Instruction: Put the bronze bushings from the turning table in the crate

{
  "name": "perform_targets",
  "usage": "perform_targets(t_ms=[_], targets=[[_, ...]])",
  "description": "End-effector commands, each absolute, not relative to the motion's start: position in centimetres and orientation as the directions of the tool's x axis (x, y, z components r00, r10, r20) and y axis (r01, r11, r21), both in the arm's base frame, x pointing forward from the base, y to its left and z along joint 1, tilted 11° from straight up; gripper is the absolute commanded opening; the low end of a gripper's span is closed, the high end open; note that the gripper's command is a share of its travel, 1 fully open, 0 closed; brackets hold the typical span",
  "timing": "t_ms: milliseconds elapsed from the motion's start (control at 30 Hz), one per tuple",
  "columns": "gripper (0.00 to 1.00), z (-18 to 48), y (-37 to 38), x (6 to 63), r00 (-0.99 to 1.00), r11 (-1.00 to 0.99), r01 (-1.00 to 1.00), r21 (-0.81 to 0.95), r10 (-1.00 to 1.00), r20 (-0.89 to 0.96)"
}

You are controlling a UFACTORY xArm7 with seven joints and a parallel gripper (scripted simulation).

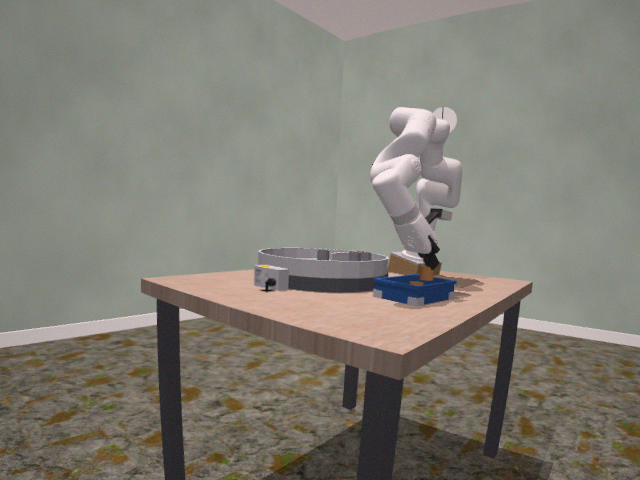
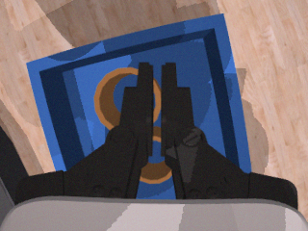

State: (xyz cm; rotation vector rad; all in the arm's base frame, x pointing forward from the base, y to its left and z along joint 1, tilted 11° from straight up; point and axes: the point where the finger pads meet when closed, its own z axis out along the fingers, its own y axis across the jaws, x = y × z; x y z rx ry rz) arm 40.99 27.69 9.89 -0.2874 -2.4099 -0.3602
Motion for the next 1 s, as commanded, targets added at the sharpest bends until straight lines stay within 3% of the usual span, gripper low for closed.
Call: perform_targets(t_ms=[0, 967], targets=[[0.0, 9.5, 27.8, 41.2, -0.751, 0.937, 0.297, 0.184, 0.11, 0.651], [0.0, 6.7, 28.3, 41.2, -0.751, 0.937, 0.297, 0.184, 0.11, 0.651]])
